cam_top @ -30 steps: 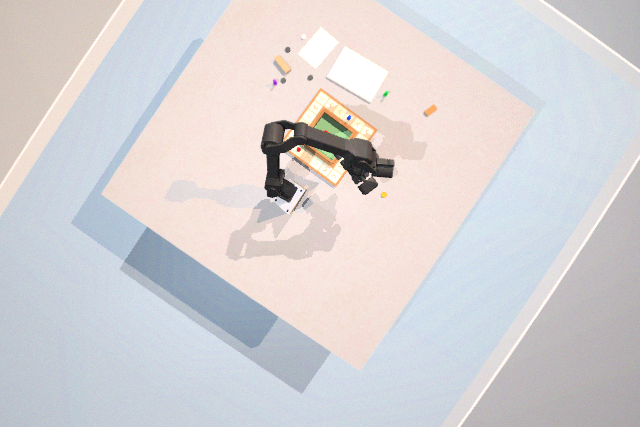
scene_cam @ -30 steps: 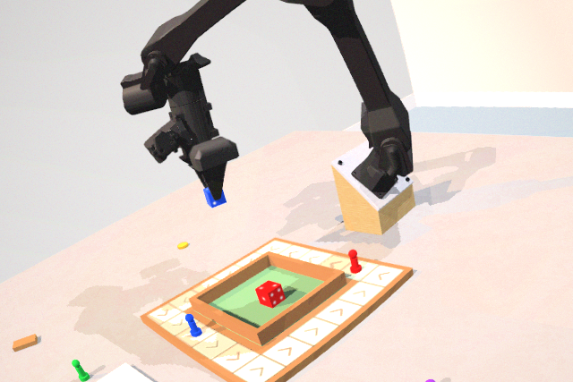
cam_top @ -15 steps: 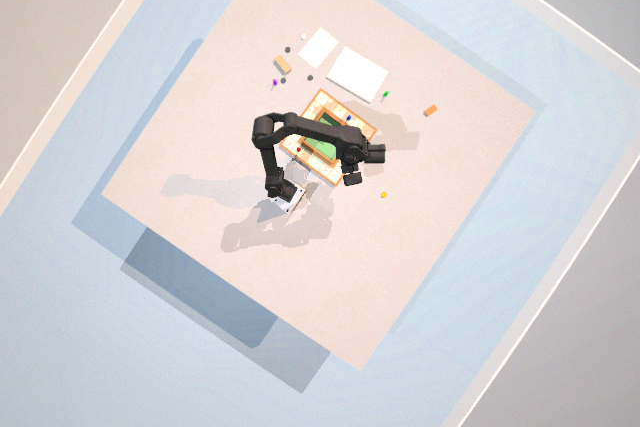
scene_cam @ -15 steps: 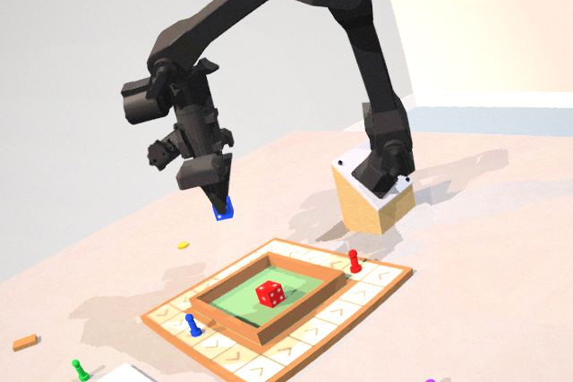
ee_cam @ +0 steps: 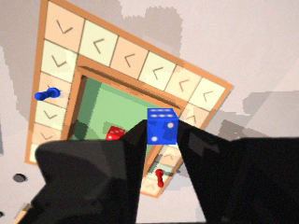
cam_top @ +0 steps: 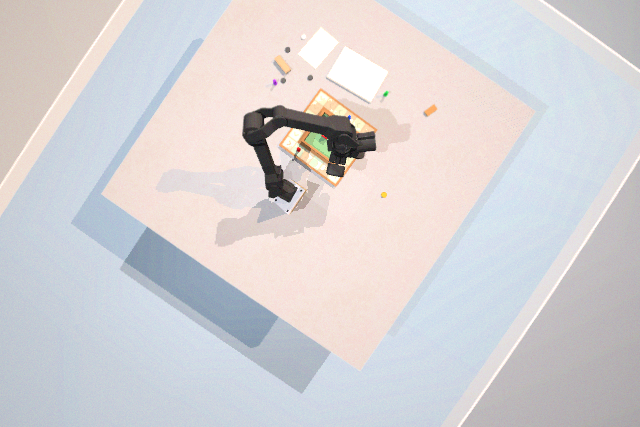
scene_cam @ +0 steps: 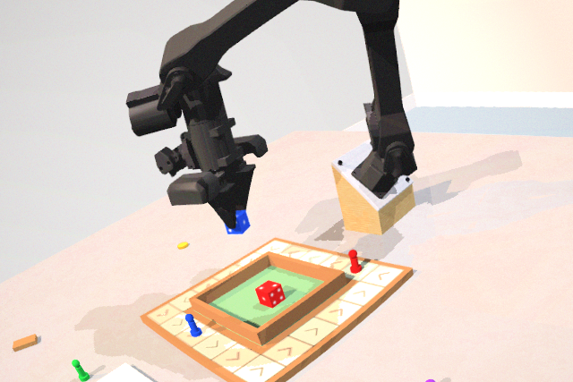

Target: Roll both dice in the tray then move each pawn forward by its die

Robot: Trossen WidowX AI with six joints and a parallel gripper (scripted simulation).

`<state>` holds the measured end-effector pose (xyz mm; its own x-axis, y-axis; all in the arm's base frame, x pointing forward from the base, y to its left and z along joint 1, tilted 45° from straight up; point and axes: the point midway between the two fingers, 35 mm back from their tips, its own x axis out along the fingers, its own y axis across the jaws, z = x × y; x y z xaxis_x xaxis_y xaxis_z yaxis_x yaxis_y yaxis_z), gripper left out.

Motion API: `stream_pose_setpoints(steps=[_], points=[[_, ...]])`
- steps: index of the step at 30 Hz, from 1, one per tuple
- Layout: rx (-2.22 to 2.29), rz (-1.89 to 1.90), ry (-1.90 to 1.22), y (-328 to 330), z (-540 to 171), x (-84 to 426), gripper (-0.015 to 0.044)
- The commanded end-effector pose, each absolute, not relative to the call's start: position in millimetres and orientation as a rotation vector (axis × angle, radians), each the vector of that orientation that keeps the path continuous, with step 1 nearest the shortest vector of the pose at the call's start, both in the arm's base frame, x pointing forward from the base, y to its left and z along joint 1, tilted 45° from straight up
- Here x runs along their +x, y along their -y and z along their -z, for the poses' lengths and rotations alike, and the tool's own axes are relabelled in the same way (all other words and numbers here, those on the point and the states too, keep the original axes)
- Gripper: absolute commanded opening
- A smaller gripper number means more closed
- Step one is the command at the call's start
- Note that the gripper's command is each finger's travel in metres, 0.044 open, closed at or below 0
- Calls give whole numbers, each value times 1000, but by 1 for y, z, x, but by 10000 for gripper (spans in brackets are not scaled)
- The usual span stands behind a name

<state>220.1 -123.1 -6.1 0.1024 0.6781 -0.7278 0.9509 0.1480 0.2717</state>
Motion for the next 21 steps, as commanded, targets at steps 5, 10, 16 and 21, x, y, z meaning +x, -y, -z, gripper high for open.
stream_pose_setpoints(steps=[5,10,16,21], points=[[1748,615,-1639,104,-4,226,0],[1851,741,-1636,92,-10,228,0],[1862,755,-1633,96,-11,253,0],[1870,764,-1631,98,-11,270,0]])
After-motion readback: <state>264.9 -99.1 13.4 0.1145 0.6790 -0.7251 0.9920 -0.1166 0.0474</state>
